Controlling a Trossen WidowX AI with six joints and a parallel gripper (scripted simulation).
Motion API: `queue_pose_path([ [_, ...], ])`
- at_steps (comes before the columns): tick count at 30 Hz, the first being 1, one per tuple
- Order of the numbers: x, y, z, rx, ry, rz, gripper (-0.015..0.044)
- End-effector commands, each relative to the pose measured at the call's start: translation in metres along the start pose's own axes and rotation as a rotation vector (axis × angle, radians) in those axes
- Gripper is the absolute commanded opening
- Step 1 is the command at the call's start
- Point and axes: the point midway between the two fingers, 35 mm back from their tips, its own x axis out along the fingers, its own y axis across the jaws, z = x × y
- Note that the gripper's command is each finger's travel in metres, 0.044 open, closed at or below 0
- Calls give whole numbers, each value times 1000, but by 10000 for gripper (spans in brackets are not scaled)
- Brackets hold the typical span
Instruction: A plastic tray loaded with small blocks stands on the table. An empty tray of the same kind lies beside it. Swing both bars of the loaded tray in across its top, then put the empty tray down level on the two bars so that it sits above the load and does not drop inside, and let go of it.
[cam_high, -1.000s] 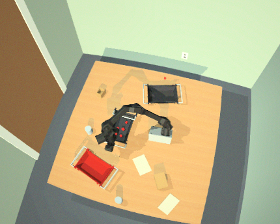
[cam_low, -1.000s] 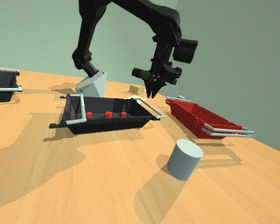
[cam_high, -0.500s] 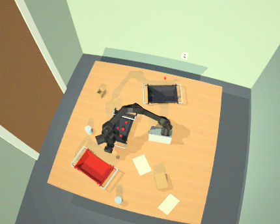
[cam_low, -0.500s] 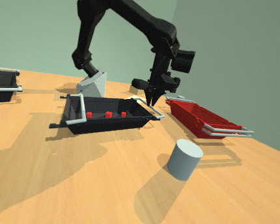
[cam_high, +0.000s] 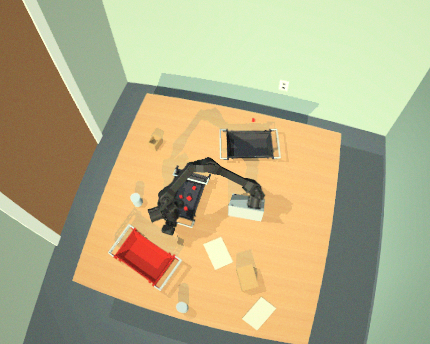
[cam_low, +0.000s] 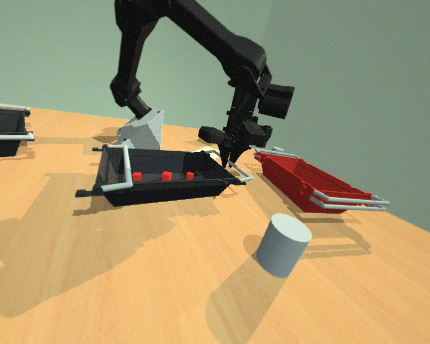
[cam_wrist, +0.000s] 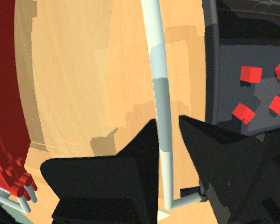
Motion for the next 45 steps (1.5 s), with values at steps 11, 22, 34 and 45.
queue_pose_path([
  [11, -23, -35, 0, 1, -1, -5, 87],
  [22, -4, -68, 0, 0, -1, -8, 87],
  [34, -44, -64, 2, 0, -1, -6, 87],
  [45, -40, -63, 2, -6, -8, -7, 87],
])
